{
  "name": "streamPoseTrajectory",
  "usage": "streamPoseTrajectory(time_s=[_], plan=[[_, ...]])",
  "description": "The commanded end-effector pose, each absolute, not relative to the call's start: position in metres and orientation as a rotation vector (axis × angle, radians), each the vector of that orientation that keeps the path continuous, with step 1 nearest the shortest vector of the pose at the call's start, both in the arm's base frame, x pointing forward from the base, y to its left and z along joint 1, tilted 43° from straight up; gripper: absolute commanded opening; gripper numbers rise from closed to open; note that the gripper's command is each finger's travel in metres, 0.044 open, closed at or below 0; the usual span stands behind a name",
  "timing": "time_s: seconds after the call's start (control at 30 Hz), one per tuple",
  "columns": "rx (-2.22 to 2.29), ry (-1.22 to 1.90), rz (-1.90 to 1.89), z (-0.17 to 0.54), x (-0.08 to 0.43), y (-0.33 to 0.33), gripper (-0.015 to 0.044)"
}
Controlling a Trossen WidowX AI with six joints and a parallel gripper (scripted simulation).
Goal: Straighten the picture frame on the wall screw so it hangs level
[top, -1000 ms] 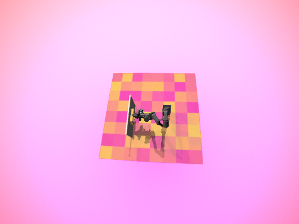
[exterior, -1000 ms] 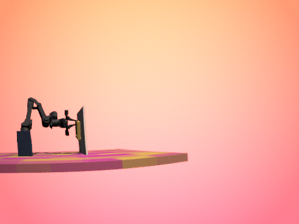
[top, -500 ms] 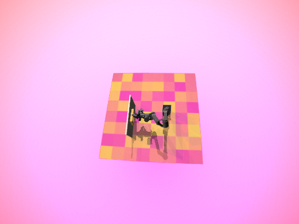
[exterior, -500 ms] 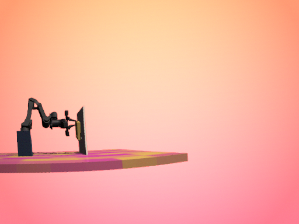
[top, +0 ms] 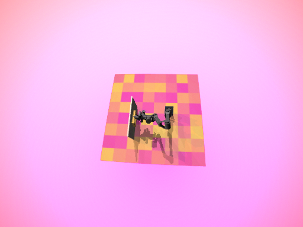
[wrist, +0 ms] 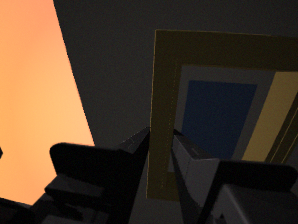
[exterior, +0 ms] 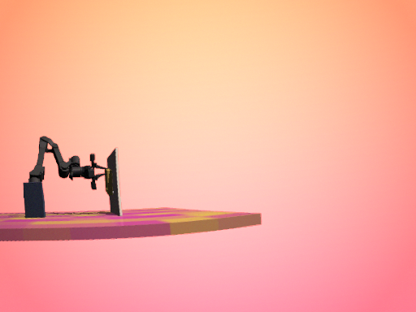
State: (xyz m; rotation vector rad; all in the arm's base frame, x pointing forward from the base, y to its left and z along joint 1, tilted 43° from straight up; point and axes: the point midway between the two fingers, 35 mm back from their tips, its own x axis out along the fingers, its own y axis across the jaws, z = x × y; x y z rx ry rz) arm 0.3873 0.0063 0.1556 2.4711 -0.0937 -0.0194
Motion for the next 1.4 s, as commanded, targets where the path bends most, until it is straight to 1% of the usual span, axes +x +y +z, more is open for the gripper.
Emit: streamPoseTrajectory(time_s=[0.0,0.9,1.23,1.37], plan=[[2.468,-0.094,-0.019,0.1554,0.3873,0.0067,0.0],[2.296,-0.088,-0.026,0.1562,0.3873,0.0063,0.0],[2.313,-0.092,-0.025,0.1563,0.3872,0.006,0.026],[2.315,-0.092,-0.025,0.1567,0.3855,0.0064,0.026]])
